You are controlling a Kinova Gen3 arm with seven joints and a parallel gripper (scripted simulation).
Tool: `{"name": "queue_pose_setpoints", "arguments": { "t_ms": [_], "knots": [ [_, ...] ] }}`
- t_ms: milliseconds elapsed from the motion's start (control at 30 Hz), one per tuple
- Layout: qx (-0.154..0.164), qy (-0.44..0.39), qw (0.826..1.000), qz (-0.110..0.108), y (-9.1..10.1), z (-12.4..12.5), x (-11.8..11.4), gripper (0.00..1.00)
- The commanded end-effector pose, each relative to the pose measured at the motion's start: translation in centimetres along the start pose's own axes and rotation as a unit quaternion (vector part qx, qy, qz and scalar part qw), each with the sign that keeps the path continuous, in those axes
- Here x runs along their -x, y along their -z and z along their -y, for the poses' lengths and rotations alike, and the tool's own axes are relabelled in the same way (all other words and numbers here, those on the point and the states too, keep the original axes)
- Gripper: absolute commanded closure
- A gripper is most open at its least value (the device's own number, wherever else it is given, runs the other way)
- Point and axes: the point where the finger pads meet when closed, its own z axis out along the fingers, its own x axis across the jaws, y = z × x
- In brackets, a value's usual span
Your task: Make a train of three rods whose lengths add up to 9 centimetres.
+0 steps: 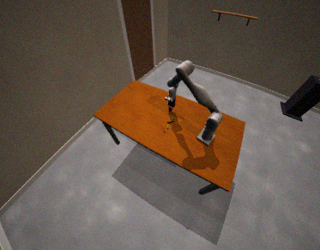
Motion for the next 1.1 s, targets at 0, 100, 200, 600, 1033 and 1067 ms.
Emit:
{"name": "queue_pose_setpoints", "arguments": {
  "t_ms": [0, 100, 200, 600, 1033, 1067],
  "knots": [
    [0.000, 0.000, 1.000, -0.001, 0.1, 0.0, -0.1, 0.76],
    [0.000, 0.000, 1.000, -0.001, 0.1, 0.0, -0.1, 0.76],
    [0.000, 0.000, 1.000, -0.001, 0.1, 0.0, -0.1, 0.76],
    [0.000, 0.000, 1.000, -0.001, -0.1, 0.0, -0.1, 0.76],
    [0.000, 0.000, 1.000, -0.001, -0.9, 0.0, -0.1, 0.76],
    [0.000, 0.000, 1.000, -0.001, -1.0, 0.0, -0.1, 0.76]
  ]
}}
